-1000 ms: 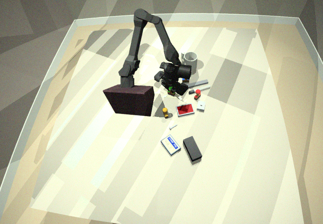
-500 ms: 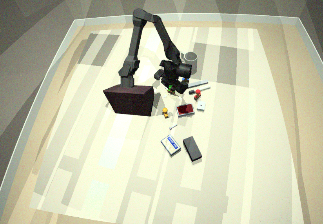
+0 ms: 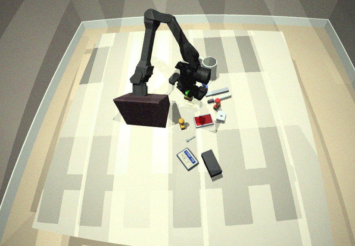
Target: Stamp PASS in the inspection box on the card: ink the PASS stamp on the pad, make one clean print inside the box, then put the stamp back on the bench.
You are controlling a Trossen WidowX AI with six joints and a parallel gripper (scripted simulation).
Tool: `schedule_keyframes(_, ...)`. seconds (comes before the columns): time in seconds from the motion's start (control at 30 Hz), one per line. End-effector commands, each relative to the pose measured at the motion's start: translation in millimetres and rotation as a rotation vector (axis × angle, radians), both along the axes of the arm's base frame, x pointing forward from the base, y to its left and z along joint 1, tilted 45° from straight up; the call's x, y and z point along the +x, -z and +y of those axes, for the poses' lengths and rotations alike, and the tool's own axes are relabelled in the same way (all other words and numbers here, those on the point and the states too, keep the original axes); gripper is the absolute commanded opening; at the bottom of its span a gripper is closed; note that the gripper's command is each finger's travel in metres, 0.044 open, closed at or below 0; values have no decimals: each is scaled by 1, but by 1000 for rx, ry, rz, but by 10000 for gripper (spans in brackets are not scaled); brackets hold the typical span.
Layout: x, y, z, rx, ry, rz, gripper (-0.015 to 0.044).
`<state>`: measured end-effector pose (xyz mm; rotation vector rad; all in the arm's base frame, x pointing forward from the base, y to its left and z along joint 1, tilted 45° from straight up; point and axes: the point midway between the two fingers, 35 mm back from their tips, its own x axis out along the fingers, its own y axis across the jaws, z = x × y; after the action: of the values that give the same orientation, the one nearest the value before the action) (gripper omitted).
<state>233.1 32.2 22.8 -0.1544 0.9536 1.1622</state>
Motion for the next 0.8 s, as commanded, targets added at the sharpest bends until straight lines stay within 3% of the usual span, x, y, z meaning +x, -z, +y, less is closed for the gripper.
schedule_keyframes(0.0, 1, -5, -5, -8, -1, -10, 0)
schedule_keyframes(0.47, -1, -19, -19, -6, -2, -10, 0)
schedule_keyframes(0.77, 29, -15, -38, -8, -2, -12, 0)
